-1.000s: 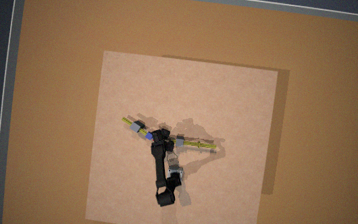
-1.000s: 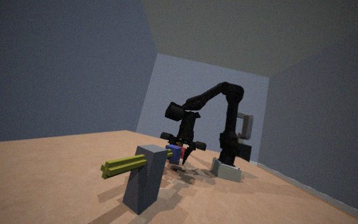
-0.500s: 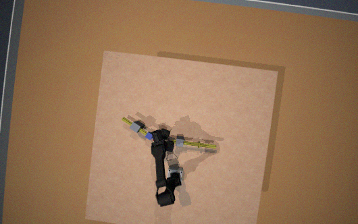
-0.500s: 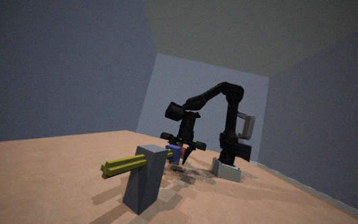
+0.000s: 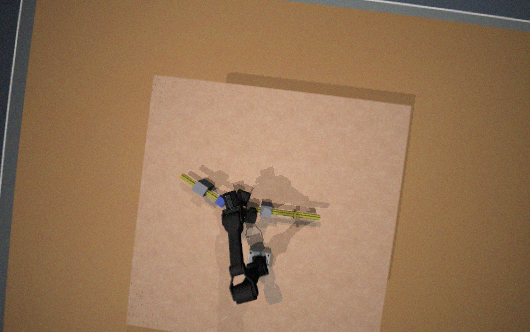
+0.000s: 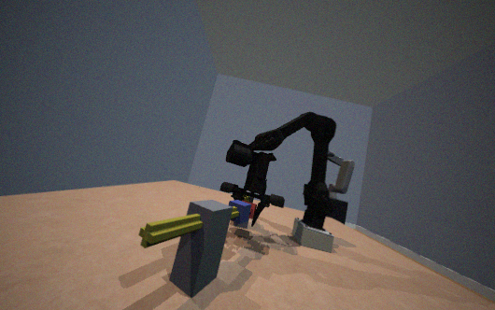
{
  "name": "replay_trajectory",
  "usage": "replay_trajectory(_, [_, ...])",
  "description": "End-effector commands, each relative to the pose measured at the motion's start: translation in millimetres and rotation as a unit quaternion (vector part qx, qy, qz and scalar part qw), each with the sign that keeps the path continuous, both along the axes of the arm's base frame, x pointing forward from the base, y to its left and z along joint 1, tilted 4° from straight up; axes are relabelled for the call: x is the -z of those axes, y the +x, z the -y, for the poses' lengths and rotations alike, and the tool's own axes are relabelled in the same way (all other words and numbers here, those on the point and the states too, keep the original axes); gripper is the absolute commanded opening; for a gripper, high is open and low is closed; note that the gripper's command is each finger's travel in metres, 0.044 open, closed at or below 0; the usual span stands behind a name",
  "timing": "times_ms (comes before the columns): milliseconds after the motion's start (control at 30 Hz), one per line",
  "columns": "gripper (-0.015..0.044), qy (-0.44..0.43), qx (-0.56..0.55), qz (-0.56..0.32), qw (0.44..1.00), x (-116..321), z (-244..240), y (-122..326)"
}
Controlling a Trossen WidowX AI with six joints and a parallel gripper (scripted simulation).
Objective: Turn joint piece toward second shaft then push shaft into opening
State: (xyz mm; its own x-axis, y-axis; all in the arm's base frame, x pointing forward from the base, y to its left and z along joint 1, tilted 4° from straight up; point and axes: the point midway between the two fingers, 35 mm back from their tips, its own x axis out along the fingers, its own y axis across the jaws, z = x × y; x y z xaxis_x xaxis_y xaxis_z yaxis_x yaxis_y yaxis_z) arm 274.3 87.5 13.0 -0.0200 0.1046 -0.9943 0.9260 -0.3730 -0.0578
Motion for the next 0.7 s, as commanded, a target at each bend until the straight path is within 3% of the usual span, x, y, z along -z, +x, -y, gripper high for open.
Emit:
replay_trajectory(0, [0.0,-0.023,-0.027,-0.008,0.999,-2.3,1.6,2.0])
replay_trajectory(367, [0.0,-0.095,-0.108,-0.026,0.989,-9.7,5.0,9.2])
replay_trajectory(667, [0.0,-0.101,-0.116,-0.028,0.988,-10.3,5.5,9.6])
